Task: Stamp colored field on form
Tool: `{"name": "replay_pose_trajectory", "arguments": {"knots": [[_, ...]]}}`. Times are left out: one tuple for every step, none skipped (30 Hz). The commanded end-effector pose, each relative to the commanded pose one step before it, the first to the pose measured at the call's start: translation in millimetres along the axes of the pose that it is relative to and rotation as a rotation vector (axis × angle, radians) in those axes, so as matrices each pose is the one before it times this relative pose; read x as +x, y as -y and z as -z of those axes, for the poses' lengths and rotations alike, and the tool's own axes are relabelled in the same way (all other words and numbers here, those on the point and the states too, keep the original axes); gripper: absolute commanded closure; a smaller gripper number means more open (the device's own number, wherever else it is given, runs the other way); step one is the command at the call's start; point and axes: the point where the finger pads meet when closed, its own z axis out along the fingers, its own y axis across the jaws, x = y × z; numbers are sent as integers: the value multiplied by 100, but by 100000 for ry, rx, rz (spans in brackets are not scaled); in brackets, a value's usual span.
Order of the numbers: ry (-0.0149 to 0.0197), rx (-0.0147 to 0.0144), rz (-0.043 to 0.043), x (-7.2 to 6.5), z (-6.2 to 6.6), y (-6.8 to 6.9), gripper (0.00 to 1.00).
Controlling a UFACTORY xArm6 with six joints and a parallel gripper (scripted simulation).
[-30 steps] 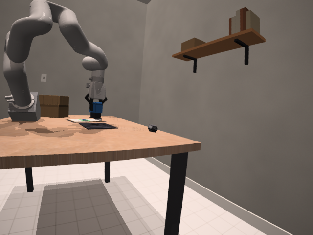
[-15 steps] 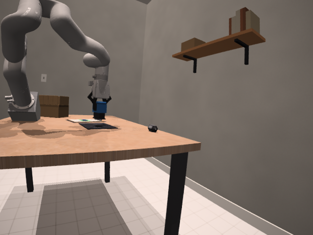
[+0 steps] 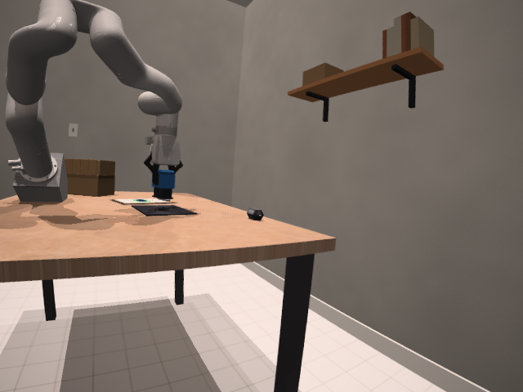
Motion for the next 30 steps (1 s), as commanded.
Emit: {"name": "replay_pose_trajectory", "arguments": {"knots": [[22, -371, -339, 65, 126, -173, 70], [0, 0, 0, 0, 0, 0, 70], [0, 0, 0, 0, 0, 0, 70], [0, 0, 0, 0, 0, 0, 70], [0, 0, 0, 0, -1, 0, 70], [0, 0, 0, 0, -9, 0, 70], [0, 0, 0, 1, -24, 0, 70], [1, 0, 0, 1, -43, 0, 70], [1, 0, 0, 2, -65, 0, 70], [0, 0, 0, 3, -90, 0, 70], [0, 0, 0, 4, -116, 0, 70], [0, 0, 0, 0, 0, 0, 70], [0, 0, 0, 0, 0, 0, 70], [-2, 0, 1, 5, -141, 1, 70], [2, 0, -1, 5, -165, 0, 70], [0, 0, 0, 6, -187, 0, 70], [-1, 0, 1, 7, -207, 1, 70], [1, 0, -1, 7, -223, 0, 70], [-2, 0, 1, 8, -235, 1, 70], [2, 0, -1, 7, -244, 0, 70], [-2, 0, 1, 9, -248, 1, 70], [2, 0, -1, 7, -248, 0, 70], [-2, 0, 1, 9, -243, 1, 70], [2, 0, -1, 7, -234, 0, 70], [-2, 0, 1, 8, -221, 1, 70], [1, 0, -1, 6, -205, 0, 70], [0, 0, 0, 6, -185, 0, 70], [-2, 0, 1, 6, -163, 1, 70], [0, 0, 0, 0, 0, 0, 70], [0, 0, 0, 0, 0, 0, 70]]}}
